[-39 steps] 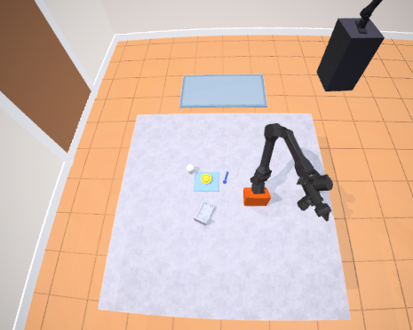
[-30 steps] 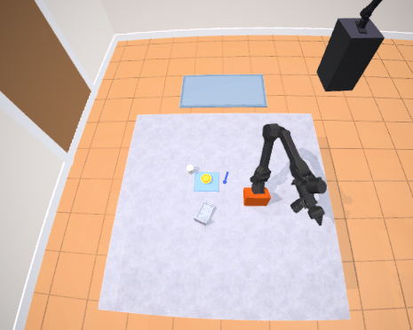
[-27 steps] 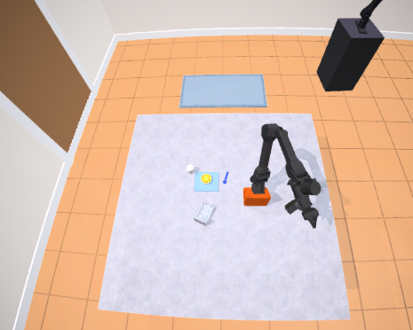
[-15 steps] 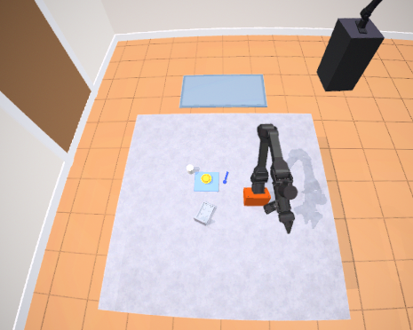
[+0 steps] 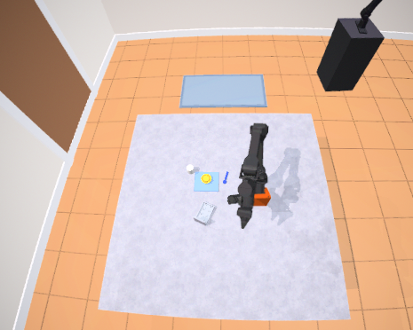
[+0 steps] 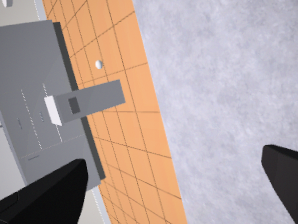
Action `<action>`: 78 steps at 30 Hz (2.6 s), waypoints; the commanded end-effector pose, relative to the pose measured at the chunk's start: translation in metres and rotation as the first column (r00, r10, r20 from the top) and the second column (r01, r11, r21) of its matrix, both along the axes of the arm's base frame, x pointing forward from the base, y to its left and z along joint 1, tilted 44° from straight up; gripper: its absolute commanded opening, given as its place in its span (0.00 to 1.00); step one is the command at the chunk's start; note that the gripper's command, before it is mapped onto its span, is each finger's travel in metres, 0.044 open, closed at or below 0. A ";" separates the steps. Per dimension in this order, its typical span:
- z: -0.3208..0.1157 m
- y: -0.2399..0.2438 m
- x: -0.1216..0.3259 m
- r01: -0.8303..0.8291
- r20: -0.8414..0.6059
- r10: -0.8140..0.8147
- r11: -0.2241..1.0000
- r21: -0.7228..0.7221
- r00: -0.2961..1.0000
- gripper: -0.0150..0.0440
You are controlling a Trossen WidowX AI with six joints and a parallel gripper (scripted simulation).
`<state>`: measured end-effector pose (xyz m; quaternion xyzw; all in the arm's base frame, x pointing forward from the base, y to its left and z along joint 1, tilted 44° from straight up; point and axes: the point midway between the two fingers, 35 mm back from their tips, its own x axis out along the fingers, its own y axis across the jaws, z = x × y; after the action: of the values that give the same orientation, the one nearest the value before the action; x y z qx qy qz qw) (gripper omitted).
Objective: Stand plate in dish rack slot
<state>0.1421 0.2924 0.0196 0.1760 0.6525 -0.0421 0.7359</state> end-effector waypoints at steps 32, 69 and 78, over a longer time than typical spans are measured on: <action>0.042 -0.305 0.163 -0.064 -0.051 0.040 0.722 -0.688 0.998 0.93; 0.047 -0.427 0.147 -0.255 -0.304 0.014 0.585 -0.770 0.952 0.93; 0.038 -0.437 0.146 -0.255 -0.304 0.014 0.584 -0.771 0.952 0.93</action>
<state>0.2897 -0.1401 0.0612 -0.2280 0.6658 -0.2986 0.6446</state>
